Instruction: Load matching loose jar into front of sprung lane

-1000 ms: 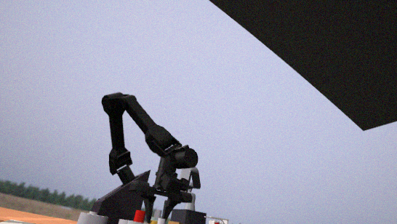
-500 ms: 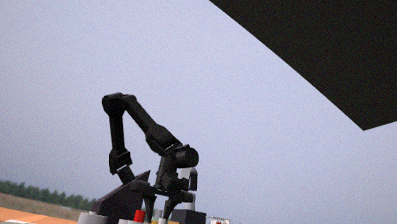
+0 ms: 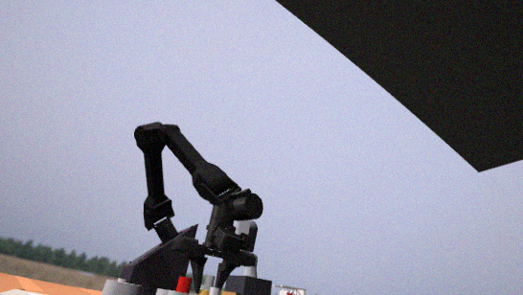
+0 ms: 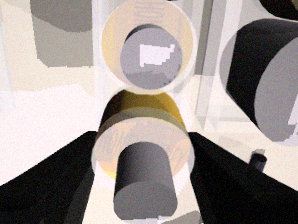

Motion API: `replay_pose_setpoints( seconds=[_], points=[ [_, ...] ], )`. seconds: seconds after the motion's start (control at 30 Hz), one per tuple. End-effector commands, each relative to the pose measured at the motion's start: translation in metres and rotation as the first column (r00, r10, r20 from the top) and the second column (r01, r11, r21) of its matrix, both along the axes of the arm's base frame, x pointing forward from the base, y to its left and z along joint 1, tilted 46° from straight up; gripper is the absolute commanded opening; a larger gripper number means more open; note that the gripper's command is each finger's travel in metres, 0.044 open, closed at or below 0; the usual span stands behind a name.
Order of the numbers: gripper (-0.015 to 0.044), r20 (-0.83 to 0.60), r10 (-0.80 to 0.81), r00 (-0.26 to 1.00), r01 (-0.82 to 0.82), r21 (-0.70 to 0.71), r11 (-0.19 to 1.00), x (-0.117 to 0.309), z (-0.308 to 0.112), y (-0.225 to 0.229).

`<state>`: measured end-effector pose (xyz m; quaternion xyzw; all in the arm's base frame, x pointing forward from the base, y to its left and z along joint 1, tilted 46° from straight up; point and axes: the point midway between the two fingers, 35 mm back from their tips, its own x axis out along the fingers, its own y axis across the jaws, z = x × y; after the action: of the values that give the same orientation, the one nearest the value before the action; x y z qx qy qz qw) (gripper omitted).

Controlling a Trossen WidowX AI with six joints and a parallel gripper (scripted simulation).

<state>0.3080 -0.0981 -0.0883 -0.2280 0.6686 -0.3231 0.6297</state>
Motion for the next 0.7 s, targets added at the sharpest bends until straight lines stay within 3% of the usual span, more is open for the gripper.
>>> replay_pose_setpoints(
  seconds=[0.0,0.67],
  points=[
    [0.0,0.026,0.007,1.0,-0.007,-0.008,1.0,0.0115,0.0036,-0.0003],
    [0.0,0.027,0.007,1.0,-0.007,-0.008,1.0,0.0182,0.005,-0.0001]
  ],
)
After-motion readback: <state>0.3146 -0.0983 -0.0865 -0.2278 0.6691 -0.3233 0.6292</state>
